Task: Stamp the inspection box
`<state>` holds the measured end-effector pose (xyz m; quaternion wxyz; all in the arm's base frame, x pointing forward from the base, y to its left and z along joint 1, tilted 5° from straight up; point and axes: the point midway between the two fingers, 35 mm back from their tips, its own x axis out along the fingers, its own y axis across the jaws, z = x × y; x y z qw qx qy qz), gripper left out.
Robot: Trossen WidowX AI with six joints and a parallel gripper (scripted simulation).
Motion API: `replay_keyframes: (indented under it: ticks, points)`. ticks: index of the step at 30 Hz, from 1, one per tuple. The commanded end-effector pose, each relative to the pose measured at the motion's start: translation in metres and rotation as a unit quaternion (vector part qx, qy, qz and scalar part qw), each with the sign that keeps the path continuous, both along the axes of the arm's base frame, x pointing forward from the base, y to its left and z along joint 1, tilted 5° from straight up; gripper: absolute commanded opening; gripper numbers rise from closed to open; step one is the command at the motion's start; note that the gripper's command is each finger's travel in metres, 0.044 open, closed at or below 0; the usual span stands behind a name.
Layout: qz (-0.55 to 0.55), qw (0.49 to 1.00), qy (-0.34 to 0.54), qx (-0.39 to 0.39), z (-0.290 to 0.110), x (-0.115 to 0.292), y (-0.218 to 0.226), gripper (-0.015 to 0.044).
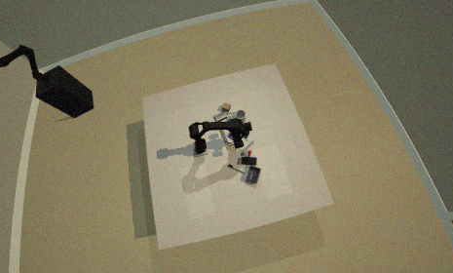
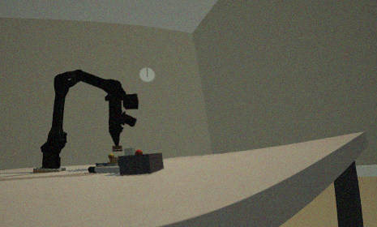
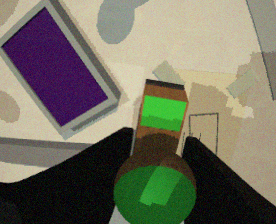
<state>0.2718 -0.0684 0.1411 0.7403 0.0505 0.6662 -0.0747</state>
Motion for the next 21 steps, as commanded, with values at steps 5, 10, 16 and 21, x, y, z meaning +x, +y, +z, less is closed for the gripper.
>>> replay_keyframes:
  ticks: [5,10,16,21]
  points:
    - [-0.003,1.0,0.001,-0.001,0.001,0.01,0.035,0.0]
    - [-0.003,1.0,-0.001,0.0,0.001,0.013,0.058,0.0]
    - [-0.003,1.0,-0.002,0.001,0.002,0.015,0.079,0.0]
    - [-0.003,1.0,-0.002,0.001,0.0,0.015,0.079,0.0]
